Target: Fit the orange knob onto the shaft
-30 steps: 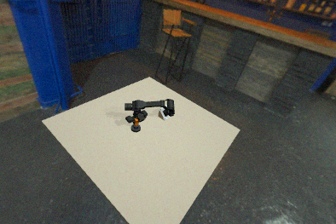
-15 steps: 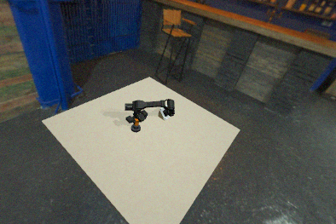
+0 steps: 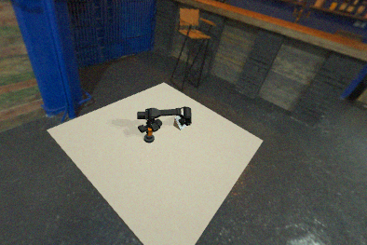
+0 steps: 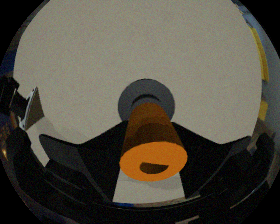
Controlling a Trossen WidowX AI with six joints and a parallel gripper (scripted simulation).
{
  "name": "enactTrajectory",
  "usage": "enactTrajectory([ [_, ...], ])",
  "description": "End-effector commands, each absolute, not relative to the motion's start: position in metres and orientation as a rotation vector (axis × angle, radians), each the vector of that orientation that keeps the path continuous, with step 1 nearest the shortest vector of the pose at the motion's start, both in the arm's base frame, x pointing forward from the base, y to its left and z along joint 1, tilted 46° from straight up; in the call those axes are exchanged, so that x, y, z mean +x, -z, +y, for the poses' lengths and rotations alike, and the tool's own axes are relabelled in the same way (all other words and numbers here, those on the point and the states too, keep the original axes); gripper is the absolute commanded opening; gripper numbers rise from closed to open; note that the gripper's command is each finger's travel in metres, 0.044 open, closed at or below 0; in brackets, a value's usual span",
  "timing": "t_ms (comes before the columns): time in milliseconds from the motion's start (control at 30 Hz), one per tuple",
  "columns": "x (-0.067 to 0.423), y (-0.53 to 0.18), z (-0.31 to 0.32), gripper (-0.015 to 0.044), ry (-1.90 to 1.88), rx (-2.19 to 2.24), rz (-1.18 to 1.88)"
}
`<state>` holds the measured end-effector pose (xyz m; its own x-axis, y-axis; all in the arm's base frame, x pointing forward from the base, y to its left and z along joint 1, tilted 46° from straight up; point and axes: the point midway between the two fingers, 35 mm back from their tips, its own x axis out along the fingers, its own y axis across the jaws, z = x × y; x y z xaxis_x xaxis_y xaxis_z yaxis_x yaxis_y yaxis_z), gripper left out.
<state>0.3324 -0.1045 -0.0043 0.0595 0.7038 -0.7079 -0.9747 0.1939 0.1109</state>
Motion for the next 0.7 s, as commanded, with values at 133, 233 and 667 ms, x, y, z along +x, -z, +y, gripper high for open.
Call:
enactTrajectory([
  [133, 0.3320, 0.0045, -0.1044, 0.0000, -1.331, -0.441, 0.750],
  [233, 0.3320, 0.0045, -0.1044, 0.0000, -1.331, -0.441, 0.750],
  [667, 0.3327, 0.0003, -0.1115, 0.0000, -1.362, -0.500, 0.702],
])
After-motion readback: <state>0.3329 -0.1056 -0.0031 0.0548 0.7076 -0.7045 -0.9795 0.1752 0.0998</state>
